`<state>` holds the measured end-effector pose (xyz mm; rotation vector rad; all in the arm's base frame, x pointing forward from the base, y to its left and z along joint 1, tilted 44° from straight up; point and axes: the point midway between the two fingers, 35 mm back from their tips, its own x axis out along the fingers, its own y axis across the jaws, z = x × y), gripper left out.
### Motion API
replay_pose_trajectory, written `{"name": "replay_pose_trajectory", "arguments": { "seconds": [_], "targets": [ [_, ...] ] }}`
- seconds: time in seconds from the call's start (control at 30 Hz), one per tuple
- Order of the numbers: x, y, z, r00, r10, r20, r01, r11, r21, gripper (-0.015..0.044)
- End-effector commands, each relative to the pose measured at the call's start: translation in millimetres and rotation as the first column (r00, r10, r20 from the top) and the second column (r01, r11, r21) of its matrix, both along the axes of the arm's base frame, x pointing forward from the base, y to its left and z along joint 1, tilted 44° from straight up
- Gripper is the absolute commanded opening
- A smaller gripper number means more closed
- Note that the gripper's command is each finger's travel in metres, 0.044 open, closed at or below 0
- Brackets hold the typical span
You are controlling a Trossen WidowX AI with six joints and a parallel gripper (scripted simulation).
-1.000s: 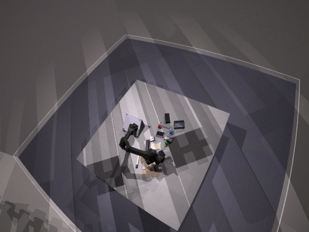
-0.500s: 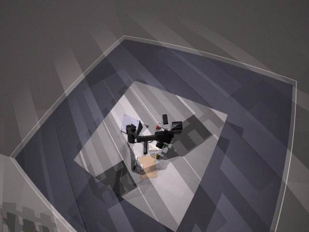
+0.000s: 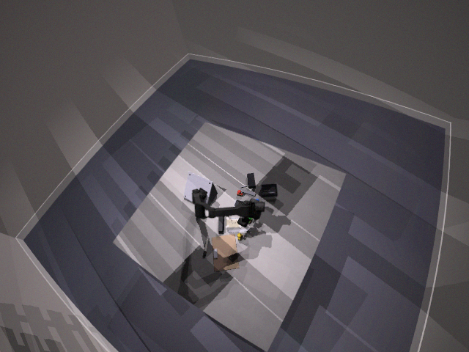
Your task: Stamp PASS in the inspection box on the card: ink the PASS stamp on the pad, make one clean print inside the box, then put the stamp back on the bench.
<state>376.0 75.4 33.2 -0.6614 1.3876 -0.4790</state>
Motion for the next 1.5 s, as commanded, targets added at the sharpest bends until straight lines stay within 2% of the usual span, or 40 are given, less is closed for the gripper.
{"name": "replay_pose_trajectory", "arguments": {
  "seconds": [0.0, 1.13, 1.47],
  "targets": [
    [1, -6, -5, 1.0, 0.002, -0.004, -0.002, 1.0, -0.005, 0.0226],
    [3, -41, -41, 1.0, 0.001, -0.003, -0.001, 1.0, -0.009, 0.0226],
    [4, -39, -40, 1.0, -0.002, 0.0, 0.002, 1.0, -0.004, 0.0159]
  ]
}}
